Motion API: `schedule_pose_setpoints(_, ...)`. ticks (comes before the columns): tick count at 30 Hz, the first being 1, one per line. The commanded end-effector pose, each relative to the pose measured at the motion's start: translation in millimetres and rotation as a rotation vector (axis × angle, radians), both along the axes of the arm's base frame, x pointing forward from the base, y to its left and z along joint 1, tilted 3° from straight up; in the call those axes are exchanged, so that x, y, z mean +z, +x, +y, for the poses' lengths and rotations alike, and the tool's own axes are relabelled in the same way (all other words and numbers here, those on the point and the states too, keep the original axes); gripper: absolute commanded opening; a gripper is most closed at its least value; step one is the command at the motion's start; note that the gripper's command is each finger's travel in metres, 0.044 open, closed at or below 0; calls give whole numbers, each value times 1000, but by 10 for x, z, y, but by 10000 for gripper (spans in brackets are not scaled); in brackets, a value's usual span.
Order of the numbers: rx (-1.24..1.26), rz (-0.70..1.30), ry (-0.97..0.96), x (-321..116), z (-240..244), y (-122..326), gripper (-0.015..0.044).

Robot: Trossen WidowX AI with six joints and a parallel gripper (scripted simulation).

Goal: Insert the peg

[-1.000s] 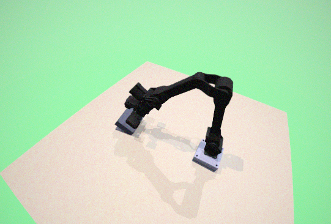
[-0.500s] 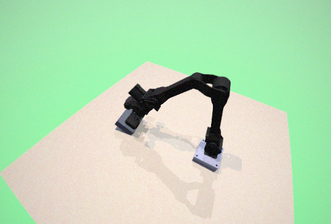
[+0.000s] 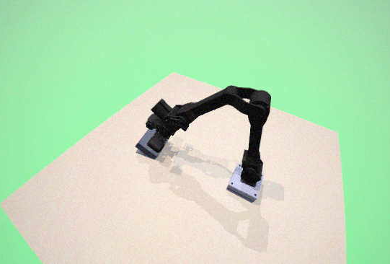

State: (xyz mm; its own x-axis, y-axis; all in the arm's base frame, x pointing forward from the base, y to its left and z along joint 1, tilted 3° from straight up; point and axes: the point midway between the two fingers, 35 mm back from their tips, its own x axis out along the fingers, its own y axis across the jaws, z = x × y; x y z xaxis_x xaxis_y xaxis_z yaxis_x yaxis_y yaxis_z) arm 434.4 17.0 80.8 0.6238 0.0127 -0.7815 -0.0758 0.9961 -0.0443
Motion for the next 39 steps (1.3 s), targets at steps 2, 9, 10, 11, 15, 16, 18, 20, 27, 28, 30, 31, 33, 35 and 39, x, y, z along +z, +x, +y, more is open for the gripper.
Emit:
schedule_pose_setpoints(2, 0, -1, 0, 3, 0, -1, 131)
schedule_pose_setpoints(9, 0, -1, 0, 3, 0, -1, 315)
schedule_pose_setpoints(10, 0, -1, 0, 5, 0, -2, 341)
schedule_pose_setpoints(11, 0, 0, 0, 9, 0, -4, 368)
schedule_pose_setpoints(15, 0, 0, 0, 46, -1, -26, 440)
schedule_pose_setpoints(16, 0, 0, 0, 59, -1, -34, 440)
schedule_pose_setpoints(18, 1, 0, 0, 84, -1, -50, 440)
schedule_pose_setpoints(20, 1, 0, 0, 110, -1, -66, 440)
schedule_pose_setpoints(27, 1, 1, 0, 201, -3, -123, 440)
schedule_pose_setpoints(28, 1, 1, 0, 214, -3, -131, 440)
schedule_pose_setpoints(30, 1, 1, 0, 240, -4, -148, 440)
schedule_pose_setpoints(31, 2, 1, 0, 253, -4, -156, 440)
schedule_pose_setpoints(33, 2, 1, 0, 279, -4, -173, 440)
schedule_pose_setpoints(35, 2, 1, 0, 305, -5, -190, 440)
schedule_pose_setpoints(39, 2, 1, 0, 357, -6, -225, 440)
